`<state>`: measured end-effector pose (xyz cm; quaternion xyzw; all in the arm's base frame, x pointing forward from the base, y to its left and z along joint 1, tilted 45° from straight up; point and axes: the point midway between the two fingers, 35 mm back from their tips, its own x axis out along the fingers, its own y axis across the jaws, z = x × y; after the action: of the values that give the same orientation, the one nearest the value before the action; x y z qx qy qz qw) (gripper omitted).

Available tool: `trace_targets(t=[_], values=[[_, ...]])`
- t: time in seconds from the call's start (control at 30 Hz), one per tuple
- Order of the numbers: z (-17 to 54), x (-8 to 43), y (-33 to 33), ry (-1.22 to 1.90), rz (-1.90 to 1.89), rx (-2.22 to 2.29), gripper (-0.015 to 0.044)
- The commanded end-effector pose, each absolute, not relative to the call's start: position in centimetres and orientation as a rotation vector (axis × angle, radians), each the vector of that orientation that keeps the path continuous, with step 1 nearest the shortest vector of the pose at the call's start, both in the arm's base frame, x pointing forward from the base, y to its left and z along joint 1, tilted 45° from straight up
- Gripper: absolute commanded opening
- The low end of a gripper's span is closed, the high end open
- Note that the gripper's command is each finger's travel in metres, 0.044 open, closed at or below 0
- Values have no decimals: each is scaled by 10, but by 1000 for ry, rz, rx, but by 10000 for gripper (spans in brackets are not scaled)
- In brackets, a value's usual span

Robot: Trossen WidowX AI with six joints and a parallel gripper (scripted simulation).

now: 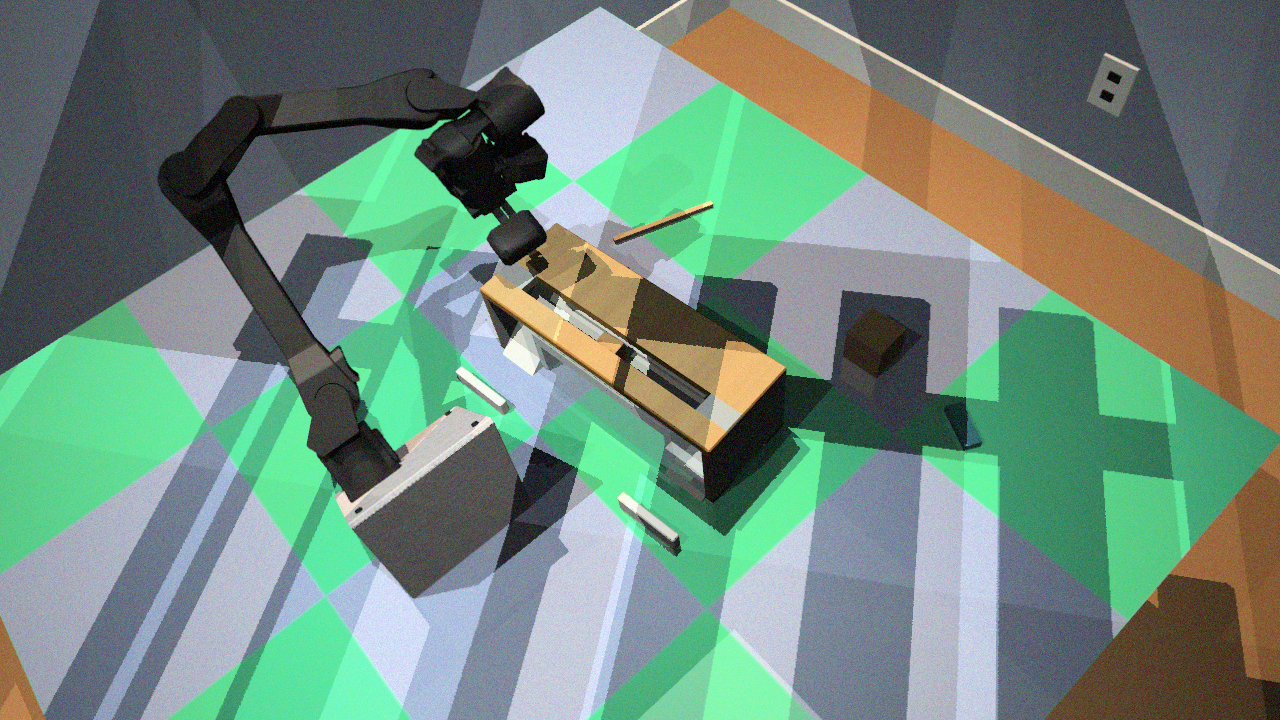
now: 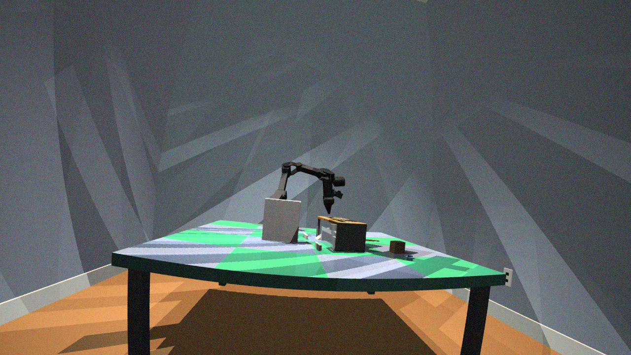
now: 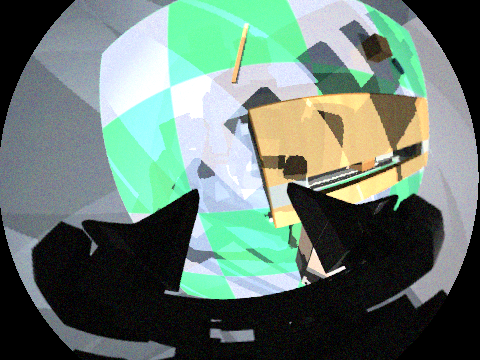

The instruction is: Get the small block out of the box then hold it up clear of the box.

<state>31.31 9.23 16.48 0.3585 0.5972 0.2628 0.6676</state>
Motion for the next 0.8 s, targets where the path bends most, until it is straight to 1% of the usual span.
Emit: trace_targets(t=[0.0,0.2,0.43,0.53,0.77], values=[[125,326,47,1493,375,994,400],[62,322,-22,1713,56,1322,400],[-3,285,-88,1939,-264,1739,400],[-15,274,-99,1983,-320,1831,400],[-16,274,-98,1983,-320,1831,400]])
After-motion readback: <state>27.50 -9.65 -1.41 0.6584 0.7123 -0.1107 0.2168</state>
